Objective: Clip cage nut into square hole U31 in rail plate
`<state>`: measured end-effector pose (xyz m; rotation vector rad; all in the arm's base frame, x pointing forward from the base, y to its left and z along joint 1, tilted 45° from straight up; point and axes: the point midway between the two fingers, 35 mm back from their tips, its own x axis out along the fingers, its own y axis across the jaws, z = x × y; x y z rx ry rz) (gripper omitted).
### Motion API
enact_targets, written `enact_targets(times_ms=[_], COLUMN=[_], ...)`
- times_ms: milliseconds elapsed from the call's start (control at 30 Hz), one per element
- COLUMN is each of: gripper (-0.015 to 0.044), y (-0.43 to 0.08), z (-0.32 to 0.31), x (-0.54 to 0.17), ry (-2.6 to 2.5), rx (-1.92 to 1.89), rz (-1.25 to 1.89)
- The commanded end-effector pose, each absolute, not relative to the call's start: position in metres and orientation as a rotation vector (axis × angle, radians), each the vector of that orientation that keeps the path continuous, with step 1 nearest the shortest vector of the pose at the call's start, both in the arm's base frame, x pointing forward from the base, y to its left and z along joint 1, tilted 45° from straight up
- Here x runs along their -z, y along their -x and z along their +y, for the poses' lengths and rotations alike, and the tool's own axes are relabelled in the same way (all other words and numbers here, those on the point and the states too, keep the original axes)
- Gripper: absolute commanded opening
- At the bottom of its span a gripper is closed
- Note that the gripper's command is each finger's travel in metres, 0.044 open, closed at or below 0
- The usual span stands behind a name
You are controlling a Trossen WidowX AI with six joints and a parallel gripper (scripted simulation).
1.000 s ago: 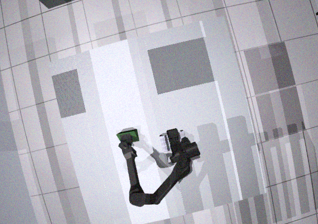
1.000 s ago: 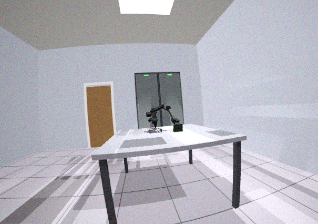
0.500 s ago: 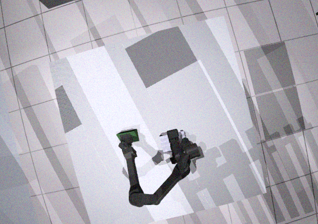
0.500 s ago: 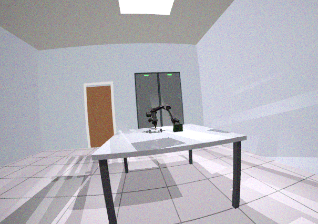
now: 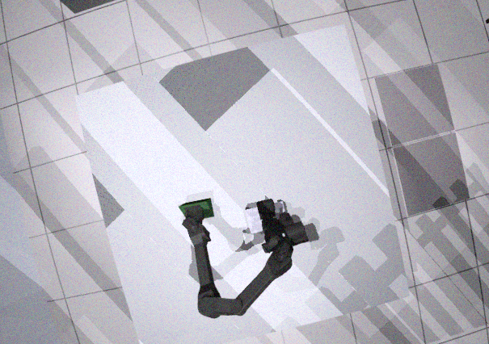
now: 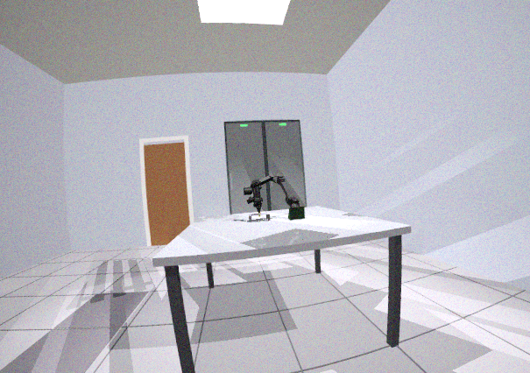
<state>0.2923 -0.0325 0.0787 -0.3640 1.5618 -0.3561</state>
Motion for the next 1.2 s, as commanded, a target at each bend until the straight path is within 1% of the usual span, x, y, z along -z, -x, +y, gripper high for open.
enact_targets(times_ms=[0,1167], gripper=[0.0023,0.0023], y=[-0.2927,-0.2927], z=[-0.0321,-0.0359], x=[-0.0789,-0.0801], ry=[0.355,0.313], rx=[0.343,0.301], rz=[1.562,1.569])
